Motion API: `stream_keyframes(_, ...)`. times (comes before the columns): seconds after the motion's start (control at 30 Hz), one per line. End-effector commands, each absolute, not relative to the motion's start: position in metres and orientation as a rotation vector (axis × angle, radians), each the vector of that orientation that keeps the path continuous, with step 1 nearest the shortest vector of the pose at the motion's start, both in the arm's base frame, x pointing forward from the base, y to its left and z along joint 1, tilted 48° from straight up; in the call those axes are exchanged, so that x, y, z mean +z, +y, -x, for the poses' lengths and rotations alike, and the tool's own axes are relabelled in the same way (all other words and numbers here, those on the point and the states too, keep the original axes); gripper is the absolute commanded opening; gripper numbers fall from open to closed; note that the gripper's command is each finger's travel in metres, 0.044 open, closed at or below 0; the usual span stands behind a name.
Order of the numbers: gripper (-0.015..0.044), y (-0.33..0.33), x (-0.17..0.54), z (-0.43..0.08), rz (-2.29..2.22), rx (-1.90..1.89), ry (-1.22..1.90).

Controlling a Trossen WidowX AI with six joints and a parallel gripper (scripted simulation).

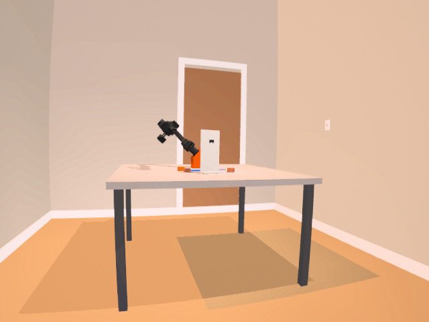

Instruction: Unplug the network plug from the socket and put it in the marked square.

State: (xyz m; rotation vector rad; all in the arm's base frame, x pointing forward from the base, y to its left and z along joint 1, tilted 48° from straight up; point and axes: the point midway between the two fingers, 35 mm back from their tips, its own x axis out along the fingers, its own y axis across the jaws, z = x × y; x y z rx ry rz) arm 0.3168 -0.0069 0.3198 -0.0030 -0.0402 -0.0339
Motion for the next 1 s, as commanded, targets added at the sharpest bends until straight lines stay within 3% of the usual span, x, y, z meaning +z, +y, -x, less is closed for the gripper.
stream_keyframes(0.0, 0.0374, -0.006, 0.318, -0.317, 0.001, -0.031, -0.036)
stream_keyframes(0.3, 0.0156, 0.029, 0.233, -0.324, -0.176, 0.185, 0.235)
stream_keyframes(0.7, 0.0156, 0.079, 0.129, -0.290, -0.601, 0.440, 0.681)
stream_keyframes(0.97, 0.0156, 0.081, 0.124, -0.287, -0.628, 0.450, 0.706)
